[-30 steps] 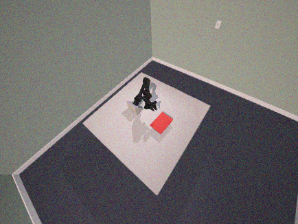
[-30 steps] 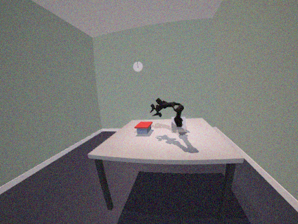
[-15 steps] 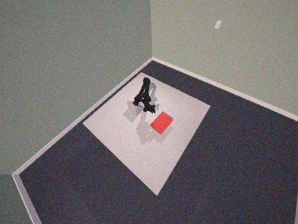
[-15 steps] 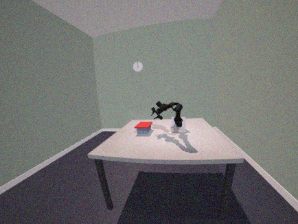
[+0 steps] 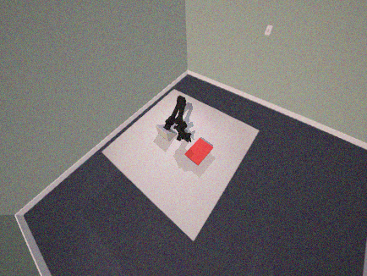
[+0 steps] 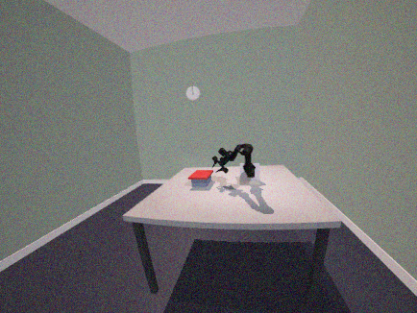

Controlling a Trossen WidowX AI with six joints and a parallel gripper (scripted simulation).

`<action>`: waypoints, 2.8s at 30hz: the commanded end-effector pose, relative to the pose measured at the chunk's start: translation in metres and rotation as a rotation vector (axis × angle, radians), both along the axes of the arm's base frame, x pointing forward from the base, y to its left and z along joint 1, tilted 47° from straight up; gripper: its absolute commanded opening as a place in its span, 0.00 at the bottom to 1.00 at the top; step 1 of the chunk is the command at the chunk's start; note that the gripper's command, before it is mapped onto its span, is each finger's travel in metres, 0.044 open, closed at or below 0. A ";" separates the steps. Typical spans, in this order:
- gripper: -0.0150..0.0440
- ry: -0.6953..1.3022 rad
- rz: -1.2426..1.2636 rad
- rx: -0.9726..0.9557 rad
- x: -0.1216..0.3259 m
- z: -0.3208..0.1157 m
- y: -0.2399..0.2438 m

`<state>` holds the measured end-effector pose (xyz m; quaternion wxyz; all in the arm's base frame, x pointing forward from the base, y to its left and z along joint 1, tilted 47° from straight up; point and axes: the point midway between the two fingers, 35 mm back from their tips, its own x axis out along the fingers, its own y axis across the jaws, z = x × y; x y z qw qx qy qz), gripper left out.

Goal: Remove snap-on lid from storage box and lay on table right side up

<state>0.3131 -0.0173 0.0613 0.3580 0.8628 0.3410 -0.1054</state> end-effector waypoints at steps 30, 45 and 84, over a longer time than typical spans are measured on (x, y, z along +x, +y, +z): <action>0.65 0.005 -0.001 0.001 0.038 -0.023 0.027; 0.60 0.001 -0.003 0.006 0.046 -0.028 0.035; 0.25 -0.001 -0.004 0.003 0.046 -0.025 0.032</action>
